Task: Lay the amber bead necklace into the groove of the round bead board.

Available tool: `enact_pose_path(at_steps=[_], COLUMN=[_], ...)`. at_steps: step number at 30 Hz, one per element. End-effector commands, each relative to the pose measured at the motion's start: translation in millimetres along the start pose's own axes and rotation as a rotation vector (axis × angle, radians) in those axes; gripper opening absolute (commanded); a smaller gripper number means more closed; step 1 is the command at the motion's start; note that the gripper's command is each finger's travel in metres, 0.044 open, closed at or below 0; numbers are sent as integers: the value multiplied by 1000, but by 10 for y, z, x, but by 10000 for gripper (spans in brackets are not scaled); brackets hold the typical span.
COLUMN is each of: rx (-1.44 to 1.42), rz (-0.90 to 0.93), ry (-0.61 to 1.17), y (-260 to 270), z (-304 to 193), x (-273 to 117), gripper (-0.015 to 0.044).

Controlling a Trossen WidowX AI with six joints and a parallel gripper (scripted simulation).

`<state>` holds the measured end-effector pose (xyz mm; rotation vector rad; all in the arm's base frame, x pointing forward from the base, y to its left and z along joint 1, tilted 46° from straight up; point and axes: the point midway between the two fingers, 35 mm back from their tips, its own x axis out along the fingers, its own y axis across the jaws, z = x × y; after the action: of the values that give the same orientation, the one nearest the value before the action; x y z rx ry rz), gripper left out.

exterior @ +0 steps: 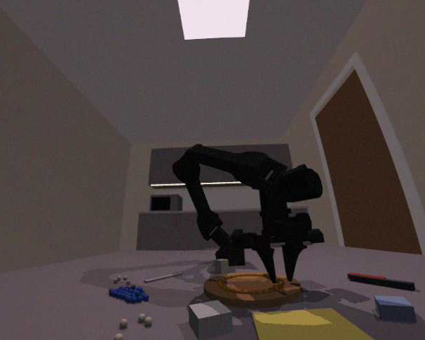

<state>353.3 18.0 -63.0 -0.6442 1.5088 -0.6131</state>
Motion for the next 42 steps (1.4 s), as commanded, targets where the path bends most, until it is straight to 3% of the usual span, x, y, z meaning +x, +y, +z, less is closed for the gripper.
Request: enact_pose_path(at_steps=[1, 8, 27, 34, 39, 42], rx=[0, -6, -7, -148, -152, -152], rz=[0, -2, -1, 1, 1, 0], ry=[0, 2, 2, 2, 2, 2], y=[-2, -2, -2, -13, -13, -14], z=[3, -6, -6, -124, -128, -128], x=[-4, -17, -55, -363, -361, -262], gripper=[263, 440, 440, 256, 125, 120])
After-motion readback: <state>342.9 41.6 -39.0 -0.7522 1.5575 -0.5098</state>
